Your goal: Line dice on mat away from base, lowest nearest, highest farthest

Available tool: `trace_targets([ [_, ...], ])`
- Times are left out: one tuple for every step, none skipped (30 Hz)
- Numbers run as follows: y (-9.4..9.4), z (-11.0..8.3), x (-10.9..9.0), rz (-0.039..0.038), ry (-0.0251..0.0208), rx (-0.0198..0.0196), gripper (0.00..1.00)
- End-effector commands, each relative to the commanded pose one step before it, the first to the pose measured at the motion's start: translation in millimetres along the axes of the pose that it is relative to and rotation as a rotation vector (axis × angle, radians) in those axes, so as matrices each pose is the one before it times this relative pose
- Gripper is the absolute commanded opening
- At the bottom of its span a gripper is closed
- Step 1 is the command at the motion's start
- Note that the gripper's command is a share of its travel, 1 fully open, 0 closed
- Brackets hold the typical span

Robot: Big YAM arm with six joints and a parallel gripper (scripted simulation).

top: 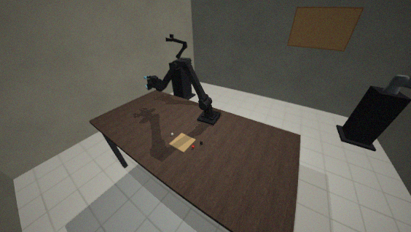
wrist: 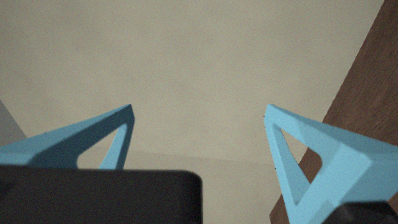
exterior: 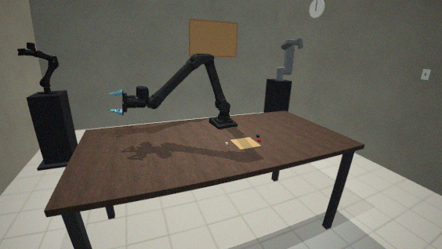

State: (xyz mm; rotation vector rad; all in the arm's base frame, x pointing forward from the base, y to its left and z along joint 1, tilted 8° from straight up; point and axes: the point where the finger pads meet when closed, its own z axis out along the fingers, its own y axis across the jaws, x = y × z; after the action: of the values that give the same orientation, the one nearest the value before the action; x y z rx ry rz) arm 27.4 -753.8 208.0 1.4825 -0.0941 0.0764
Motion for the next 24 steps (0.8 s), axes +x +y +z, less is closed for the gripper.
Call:
trace_targets([
  [8.38,1.39,0.09,0.00073,0.00025,-0.01386,1.00],
  [0.00,0.00,0.00,0.00000,0.00000,0.00000,1.00],
  [0.00,0.00,0.00,0.00000,0.00000,0.00000,1.00],
  [0.00,0.00,0.00,0.00000,0.00000,0.00000,1.00],
  [0.00,0.00,0.00,0.00000,0.00000,0.00000,1.00],
  [0.00,0.00,0.00,0.00000,0.00000,0.00000,1.00],
  [0.00,0.00,0.00,0.00000,0.00000,0.00000,1.00],
  [0.00,0.00,0.00,0.00000,0.00000,0.00000,1.00],
  [0.00,0.00,0.00,0.00000,0.00000,0.00000,1.00],
  [0.00,0.00,0.00,0.00000,0.00000,0.00000,1.00],
  [0.00,0.00,0.00,0.00000,0.00000,0.00000,1.00],
  [0.00,0.00,0.00,0.00000,0.00000,0.00000,1.00],
  [0.00,0.00,0.00,0.00000,0.00000,0.00000,1.00],
  [0.00,0.00,0.00,0.00000,0.00000,0.00000,1.00],
  [0.00,0.00,0.00,0.00000,0.00000,0.00000,1.00],
  [0.00,0.00,0.00,0.00000,0.00000,0.00000,1.00],
  [0.00,0.00,0.00,0.00000,0.00000,0.00000,1.00],
  [63.97,14.07,2.59,-0.00162,0.00485,-0.11472,1.00],
  [-1.04,-0.16,2.22,-0.00172,0.00261,0.00403,1.00],
  [-2.71,-0.44,5.84,-0.00458,0.00691,0.01057,1.00],
  [-3.29,-0.67,8.32,-0.00535,0.01001,0.01343,1.00],
  [-0.33,-0.44,3.36,-0.00297,0.00418,0.00393,1.00],
  [-4.44,-2.92,4.36,-0.00488,0.00545,0.01357,1.00],
  [-8.58,-5.45,5.58,-0.00707,0.00711,0.02341,1.00],
])
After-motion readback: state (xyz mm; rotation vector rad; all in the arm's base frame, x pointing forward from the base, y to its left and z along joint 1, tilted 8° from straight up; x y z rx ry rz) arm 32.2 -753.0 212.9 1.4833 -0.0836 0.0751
